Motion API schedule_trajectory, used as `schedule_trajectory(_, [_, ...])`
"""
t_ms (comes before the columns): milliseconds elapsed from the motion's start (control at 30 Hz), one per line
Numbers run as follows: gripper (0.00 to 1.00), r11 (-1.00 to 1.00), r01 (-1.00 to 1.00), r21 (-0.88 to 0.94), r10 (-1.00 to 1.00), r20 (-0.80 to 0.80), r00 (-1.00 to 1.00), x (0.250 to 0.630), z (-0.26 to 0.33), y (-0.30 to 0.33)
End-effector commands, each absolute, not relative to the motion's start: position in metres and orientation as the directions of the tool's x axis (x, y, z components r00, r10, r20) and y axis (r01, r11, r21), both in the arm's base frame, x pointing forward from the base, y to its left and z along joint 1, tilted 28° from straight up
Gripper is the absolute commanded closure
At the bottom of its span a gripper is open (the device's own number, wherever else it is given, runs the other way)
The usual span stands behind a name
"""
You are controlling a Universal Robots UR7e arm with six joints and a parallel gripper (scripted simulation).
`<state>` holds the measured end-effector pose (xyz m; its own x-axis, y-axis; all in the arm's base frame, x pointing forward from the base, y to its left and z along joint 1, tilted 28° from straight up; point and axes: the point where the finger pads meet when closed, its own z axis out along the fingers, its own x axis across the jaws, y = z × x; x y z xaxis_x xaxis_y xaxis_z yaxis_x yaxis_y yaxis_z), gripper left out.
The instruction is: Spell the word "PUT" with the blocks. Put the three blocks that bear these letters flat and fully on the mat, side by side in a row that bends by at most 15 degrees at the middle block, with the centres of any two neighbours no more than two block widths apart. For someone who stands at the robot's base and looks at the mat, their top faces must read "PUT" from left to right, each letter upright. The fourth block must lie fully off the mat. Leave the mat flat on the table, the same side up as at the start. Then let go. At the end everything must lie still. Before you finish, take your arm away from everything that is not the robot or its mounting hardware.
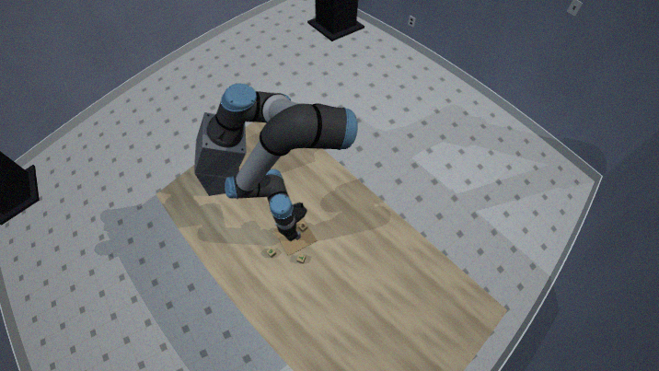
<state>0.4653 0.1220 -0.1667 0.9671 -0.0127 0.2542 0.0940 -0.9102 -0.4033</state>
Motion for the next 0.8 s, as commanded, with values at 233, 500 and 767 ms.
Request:
schedule_trajectory(233, [0.13, -0.910, 0.092, -0.404, -0.015, 0.254, 0.967, 0.455, -0.130, 0.104])
schedule_trajectory(500, [0.13, -0.910, 0.092, -0.404, -0.015, 0.254, 0.967, 0.449, -0.107, 0.093])
schedule_trajectory(767, [0.13, -0.910, 0.092, -0.404, -0.015, 0.254, 0.967, 0.445, -0.096, 0.088])
